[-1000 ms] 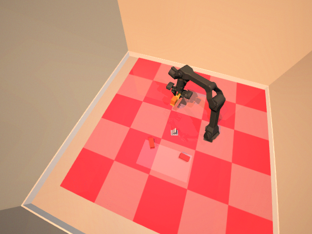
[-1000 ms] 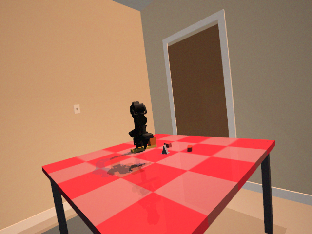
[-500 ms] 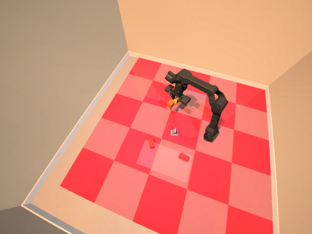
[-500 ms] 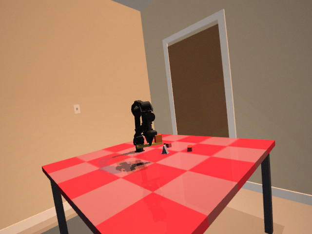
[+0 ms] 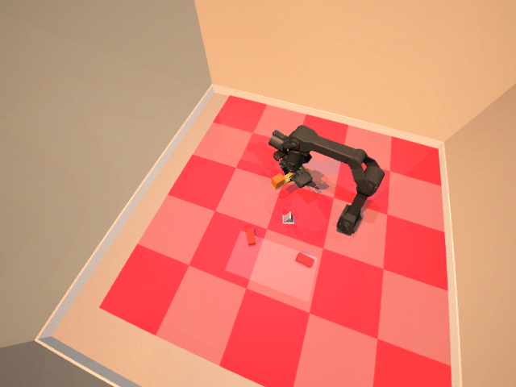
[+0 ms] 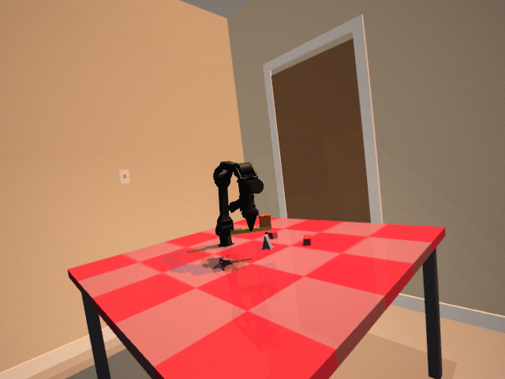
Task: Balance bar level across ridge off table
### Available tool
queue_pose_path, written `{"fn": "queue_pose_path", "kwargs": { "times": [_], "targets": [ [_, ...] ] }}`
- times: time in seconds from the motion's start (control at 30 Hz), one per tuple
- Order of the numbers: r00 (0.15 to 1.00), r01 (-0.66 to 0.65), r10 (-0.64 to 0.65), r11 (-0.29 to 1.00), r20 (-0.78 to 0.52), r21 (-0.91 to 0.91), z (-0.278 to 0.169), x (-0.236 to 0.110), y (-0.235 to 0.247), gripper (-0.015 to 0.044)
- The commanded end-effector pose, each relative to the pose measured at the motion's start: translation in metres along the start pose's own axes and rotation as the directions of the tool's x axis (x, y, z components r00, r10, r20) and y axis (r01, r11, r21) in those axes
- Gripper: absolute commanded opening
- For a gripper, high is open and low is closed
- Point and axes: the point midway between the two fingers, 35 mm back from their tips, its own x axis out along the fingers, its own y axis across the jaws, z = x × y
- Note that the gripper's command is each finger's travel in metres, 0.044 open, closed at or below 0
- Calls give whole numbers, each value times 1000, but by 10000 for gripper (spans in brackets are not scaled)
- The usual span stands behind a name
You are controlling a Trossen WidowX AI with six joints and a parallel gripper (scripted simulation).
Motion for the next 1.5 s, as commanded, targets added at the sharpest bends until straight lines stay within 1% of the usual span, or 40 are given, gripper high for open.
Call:
{"fn": "queue_pose_path", "kwargs": {
  "times": [0.0, 0.47, 1.0, 1.23, 1.47],
  "targets": [
    [1000, -7, 7, 998, 0, 59, -8, -2, -11, 0],
    [1000, -1, 2, 960, -3, 280, -35, -1, -59, 0],
    [1000, 6, -4, 864, -5, 503, -53, 3, -118, 0],
    [1000, 8, -6, 819, -5, 573, -57, 6, -141, 0],
    [1000, 8, -6, 819, -5, 574, -58, 13, -141, 0]
  ]
}}
